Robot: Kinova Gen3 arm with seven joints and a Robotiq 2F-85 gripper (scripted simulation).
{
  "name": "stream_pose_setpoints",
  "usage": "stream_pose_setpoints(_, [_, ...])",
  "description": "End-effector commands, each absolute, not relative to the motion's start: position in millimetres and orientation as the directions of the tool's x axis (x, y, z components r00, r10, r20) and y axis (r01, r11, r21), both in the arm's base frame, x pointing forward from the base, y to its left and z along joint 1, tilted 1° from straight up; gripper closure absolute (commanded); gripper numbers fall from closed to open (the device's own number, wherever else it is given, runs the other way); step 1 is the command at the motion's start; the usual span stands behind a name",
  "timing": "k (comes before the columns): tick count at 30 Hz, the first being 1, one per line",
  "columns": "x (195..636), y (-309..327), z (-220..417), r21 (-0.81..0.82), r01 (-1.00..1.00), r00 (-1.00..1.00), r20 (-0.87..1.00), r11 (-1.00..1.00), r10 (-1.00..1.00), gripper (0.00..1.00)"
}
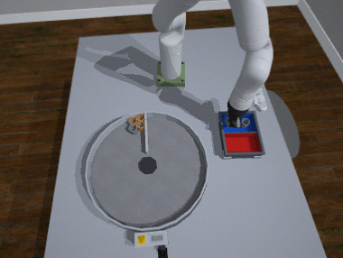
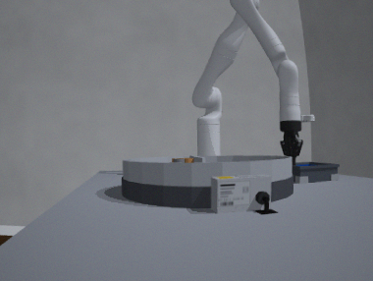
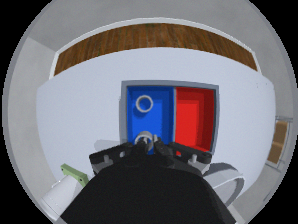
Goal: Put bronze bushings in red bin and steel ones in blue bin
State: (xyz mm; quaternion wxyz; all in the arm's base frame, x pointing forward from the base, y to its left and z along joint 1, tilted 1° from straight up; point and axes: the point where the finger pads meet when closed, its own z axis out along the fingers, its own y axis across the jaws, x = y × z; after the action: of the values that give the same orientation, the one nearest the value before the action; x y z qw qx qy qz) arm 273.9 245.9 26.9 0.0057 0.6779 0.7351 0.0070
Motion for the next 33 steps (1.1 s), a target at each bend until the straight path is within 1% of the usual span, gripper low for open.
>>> stream_pose_setpoints(1, [273.1, 246.0, 24.8, 0.016, 0.996, -0.082, 0.0, 0.082, 0.997, 1.0])
stream_pose_setpoints(33, [273.3, 246.0, 6.7, 0.016, 0.996, -0.083, 0.0, 0.083, 0.997, 1.0])
